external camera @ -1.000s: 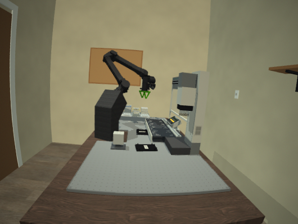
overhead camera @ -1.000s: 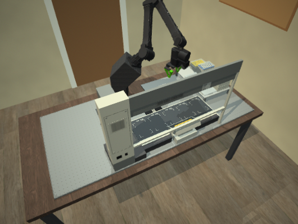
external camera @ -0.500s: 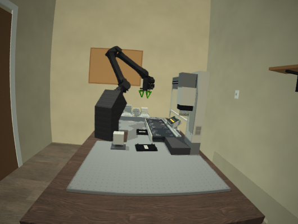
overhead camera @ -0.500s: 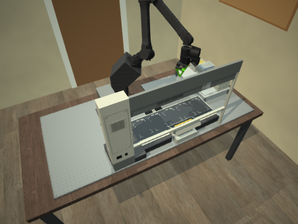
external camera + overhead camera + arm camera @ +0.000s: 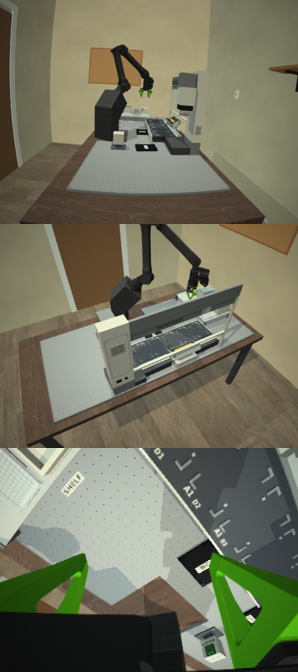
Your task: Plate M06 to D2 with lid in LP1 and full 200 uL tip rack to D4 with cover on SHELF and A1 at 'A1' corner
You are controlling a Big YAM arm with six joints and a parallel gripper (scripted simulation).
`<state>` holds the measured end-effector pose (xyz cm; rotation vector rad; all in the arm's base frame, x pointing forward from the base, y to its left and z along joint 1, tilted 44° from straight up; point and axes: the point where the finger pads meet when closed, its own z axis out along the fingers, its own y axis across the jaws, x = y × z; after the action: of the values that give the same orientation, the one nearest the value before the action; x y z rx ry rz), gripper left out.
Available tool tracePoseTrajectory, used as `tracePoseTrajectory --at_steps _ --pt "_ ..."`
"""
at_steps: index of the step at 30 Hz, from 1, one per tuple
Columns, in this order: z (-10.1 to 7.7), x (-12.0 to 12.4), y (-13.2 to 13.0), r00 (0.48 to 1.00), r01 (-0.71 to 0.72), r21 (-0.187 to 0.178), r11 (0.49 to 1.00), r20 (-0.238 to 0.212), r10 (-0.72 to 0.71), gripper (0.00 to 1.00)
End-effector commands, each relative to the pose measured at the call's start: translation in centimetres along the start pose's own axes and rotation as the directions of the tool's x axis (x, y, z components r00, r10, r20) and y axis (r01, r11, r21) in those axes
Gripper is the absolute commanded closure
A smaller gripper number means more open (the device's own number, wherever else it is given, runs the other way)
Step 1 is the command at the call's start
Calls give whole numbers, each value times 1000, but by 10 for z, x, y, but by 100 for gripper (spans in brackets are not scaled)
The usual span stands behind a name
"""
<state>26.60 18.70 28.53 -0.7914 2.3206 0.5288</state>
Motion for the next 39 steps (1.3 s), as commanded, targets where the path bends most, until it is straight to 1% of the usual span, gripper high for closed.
tracePoseTrajectory --at_steps 1,6,16,18,25,33,35,36,37,38,39 --pt "-16 -32 7 995 70 3 998 65 -70 0" --pt "-16 -47 22 986 162 2 987 45 -161 0" --pt "-17 -89 50 935 352 8 936 46 -352 0" --pt "-17 -89 50 935 352 8 936 46 -352 0" --pt "-18 -118 70 877 478 13 878 46 -478 0" --pt "-19 -151 92 791 610 19 792 46 -610 0" --pt "-19 -151 92 791 610 19 792 46 -610 0" --pt "-24 -156 95 778 626 24 779 53 -627 0" --pt "-19 -160 98 766 641 20 767 46 -641 0" --pt "-19 -164 100 753 656 21 754 46 -656 0" --pt "-20 -168 103 753 656 21 755 46 -656 0"
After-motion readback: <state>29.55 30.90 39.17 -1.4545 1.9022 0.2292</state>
